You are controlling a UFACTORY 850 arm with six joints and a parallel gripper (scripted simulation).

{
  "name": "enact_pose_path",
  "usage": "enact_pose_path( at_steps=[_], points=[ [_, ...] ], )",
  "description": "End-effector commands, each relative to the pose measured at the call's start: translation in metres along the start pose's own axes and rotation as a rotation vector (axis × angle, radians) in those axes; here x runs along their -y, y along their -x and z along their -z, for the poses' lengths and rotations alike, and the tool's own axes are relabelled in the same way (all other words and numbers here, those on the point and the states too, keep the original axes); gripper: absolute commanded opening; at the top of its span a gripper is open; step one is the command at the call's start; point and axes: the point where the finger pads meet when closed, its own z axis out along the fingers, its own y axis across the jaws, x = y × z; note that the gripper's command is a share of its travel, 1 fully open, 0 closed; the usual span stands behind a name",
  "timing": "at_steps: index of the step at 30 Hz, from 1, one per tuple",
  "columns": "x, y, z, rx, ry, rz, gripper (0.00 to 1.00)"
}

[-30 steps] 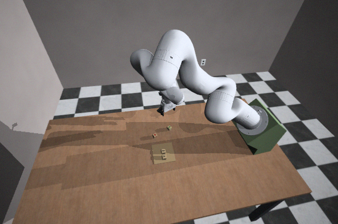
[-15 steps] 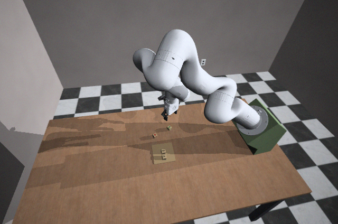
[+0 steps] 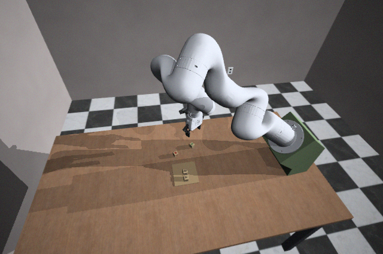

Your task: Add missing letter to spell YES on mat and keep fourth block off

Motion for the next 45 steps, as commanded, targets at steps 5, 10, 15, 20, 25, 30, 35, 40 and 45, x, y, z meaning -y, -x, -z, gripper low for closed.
enact_pose_path(
  at_steps=[5,10,15,20,25,30,35,40,45],
  points=[
    [0.000,0.000,-0.001,-0.001,-0.001,-0.105,1.00],
    [0.000,-0.001,-0.004,0.000,-0.002,-0.272,1.00],
    [0.001,-0.001,-0.006,0.000,-0.002,-0.411,1.00],
    [0.001,-0.001,-0.008,0.000,-0.003,-0.550,1.00],
    [0.001,-0.001,-0.011,0.001,-0.003,-0.703,1.00],
    [0.001,-0.001,-0.012,0.001,-0.003,-0.795,1.00],
    [0.001,-0.001,-0.015,0.001,-0.004,-0.984,1.00],
    [0.001,-0.001,-0.017,0.002,-0.004,-1.137,1.00],
    [0.001,-0.001,-0.020,0.002,-0.004,-1.290,1.00]
  ],
)
